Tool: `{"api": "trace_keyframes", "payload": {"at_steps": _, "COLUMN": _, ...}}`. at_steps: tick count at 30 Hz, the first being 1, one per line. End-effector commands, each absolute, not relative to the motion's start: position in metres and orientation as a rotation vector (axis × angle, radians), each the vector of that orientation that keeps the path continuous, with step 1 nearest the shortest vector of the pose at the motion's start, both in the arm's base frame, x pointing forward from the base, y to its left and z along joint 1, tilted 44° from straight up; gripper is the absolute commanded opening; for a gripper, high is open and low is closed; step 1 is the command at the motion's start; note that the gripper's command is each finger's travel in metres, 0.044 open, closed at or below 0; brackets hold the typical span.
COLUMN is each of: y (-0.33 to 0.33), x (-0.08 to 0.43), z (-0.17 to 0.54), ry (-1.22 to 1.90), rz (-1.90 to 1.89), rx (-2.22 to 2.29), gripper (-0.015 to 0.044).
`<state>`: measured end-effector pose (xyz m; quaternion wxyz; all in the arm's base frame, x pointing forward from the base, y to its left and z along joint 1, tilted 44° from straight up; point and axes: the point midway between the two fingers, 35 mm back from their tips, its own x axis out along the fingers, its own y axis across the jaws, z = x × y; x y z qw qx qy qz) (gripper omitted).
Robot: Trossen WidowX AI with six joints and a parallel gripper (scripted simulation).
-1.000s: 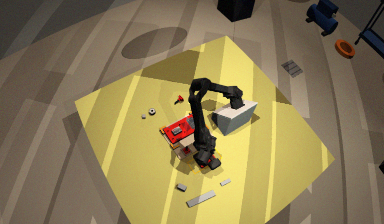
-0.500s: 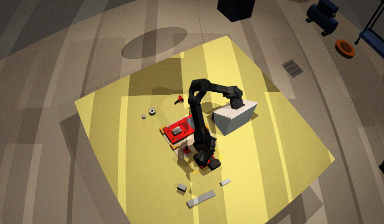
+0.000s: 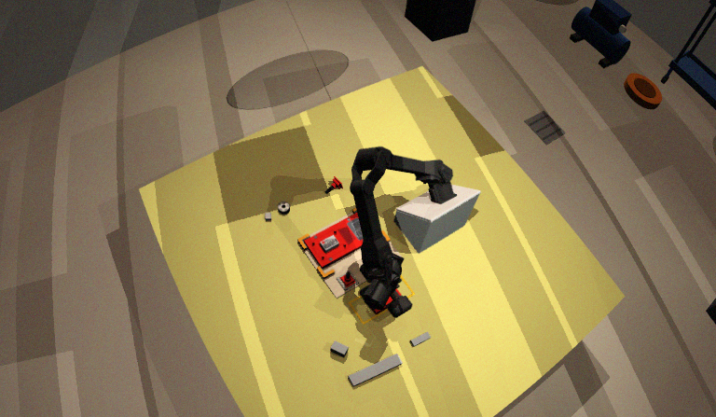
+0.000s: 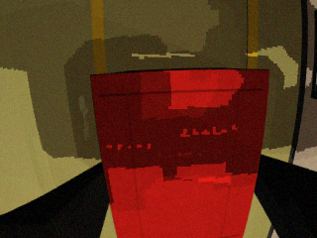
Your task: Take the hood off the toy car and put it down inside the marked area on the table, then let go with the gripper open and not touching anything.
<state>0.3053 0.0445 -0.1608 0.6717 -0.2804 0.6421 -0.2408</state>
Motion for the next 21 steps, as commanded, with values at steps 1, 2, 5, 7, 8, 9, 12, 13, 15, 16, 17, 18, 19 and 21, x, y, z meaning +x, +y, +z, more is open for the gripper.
{"api": "trace_keyframes", "payload": {"at_steps": 1, "y": 0.045, "x": 0.305, "z": -0.161, "ry": 1.446, "rz": -0.542, "rx": -0.632, "gripper": 0.0341}}
{"api": "trace_keyframes", "payload": {"at_steps": 2, "y": 0.045, "x": 0.305, "z": -0.161, "ry": 1.446, "rz": -0.542, "rx": -0.632, "gripper": 0.0368}}
{"api": "trace_keyframes", "payload": {"at_steps": 5, "y": 0.046, "x": 0.305, "z": -0.159, "ry": 1.446, "rz": -0.542, "rx": -0.631, "gripper": 0.044}}
{"api": "trace_keyframes", "payload": {"at_steps": 7, "y": 0.055, "x": 0.306, "z": -0.151, "ry": 1.447, "rz": -0.541, "rx": -0.63, "gripper": 0.044}}
{"api": "trace_keyframes", "payload": {"at_steps": 8, "y": 0.06, "x": 0.306, "z": -0.146, "ry": 1.447, "rz": -0.54, "rx": -0.63, "gripper": 0.044}}
{"api": "trace_keyframes", "payload": {"at_steps": 9, "y": 0.068, "x": 0.306, "z": -0.138, "ry": 1.448, "rz": -0.539, "rx": -0.629, "gripper": 0.044}}
{"api": "trace_keyframes", "payload": {"at_steps": 12, "y": 0.09, "x": 0.303, "z": -0.114, "ry": 1.449, "rz": -0.54, "rx": -0.629, "gripper": 0.044}}
{"api": "trace_keyframes", "payload": {"at_steps": 13, "y": 0.094, "x": 0.302, "z": -0.109, "ry": 1.449, "rz": -0.54, "rx": -0.629, "gripper": 0.044}}
{"api": "trace_keyframes", "payload": {"at_steps": 15, "y": 0.096, "x": 0.301, "z": -0.108, "ry": 1.449, "rz": -0.541, "rx": -0.629, "gripper": 0.044}}
{"api": "trace_keyframes", "payload": {"at_steps": 16, "y": 0.096, "x": 0.301, "z": -0.108, "ry": 1.449, "rz": -0.541, "rx": -0.629, "gripper": 0.044}}
{"api": "trace_keyframes", "payload": {"at_steps": 17, "y": 0.096, "x": 0.301, "z": -0.108, "ry": 1.449, "rz": -0.541, "rx": -0.629, "gripper": 0.044}}
{"api": "trace_keyframes", "payload": {"at_steps": 18, "y": 0.096, "x": 0.301, "z": -0.108, "ry": 1.449, "rz": -0.541, "rx": -0.629, "gripper": 0.044}}
{"api": "trace_keyframes", "payload": {"at_steps": 19, "y": 0.096, "x": 0.301, "z": -0.108, "ry": 1.449, "rz": -0.541, "rx": -0.629, "gripper": 0.044}}
{"api": "trace_keyframes", "payload": {"at_steps": 21, "y": 0.096, "x": 0.301, "z": -0.108, "ry": 1.449, "rz": -0.541, "rx": -0.629, "gripper": 0.044}}
